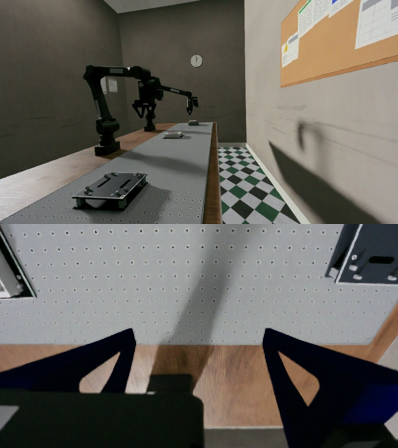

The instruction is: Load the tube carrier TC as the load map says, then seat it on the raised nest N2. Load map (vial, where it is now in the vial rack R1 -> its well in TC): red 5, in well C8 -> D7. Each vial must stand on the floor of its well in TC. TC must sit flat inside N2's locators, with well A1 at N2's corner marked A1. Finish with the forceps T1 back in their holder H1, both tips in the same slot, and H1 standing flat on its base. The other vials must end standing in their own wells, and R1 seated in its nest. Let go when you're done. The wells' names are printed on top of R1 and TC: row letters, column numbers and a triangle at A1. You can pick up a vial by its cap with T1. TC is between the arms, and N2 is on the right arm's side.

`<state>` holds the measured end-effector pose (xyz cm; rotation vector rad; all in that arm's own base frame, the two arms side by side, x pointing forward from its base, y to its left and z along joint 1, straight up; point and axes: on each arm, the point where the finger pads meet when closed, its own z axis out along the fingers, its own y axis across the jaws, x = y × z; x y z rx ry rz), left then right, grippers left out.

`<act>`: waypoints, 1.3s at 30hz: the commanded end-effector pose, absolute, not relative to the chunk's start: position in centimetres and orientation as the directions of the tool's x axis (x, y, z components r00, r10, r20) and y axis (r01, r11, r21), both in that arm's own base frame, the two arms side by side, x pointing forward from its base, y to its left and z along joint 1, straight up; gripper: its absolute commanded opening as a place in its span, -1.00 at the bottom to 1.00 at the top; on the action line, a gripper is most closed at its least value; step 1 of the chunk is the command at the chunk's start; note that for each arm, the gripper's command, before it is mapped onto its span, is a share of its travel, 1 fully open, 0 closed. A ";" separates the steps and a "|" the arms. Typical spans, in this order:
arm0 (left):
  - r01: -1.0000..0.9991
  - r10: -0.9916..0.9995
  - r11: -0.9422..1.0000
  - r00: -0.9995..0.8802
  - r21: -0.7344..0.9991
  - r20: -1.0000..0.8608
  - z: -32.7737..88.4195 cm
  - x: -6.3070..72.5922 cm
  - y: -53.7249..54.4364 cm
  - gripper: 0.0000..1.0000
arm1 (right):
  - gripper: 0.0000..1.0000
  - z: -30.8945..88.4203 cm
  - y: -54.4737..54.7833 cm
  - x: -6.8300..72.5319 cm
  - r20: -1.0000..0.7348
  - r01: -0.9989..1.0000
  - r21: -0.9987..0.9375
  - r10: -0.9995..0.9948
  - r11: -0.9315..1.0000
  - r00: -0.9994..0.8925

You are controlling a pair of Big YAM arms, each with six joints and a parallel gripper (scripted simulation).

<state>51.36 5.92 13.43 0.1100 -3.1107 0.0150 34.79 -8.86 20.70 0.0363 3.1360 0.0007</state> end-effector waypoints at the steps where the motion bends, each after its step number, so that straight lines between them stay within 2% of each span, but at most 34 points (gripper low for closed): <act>1: -0.066 -0.066 0.998 -0.998 -0.006 0.005 14.5 52.9 7.3 -0.85 | 1.00 21.8 -9.1 35.7 -0.035 0.026 -0.008 0.025 1.000 -0.999; 7: -0.053 -0.052 0.999 -0.998 -0.009 0.046 12.9 51.7 7.0 -0.85 | 1.00 21.8 -9.1 35.7 -0.035 0.026 -0.008 0.025 1.000 -0.999; 10: -0.066 -0.066 0.998 -0.998 -0.005 -0.001 14.7 53.4 8.5 -0.85 | 1.00 21.8 -9.1 35.7 -0.035 0.026 -0.008 0.025 1.000 -0.999; 39: -0.066 -0.066 0.998 -0.998 -0.003 0.005 14.7 54.2 12.8 -0.85 | 1.00 21.8 -9.1 35.7 -0.035 0.026 -0.008 0.025 1.000 -0.999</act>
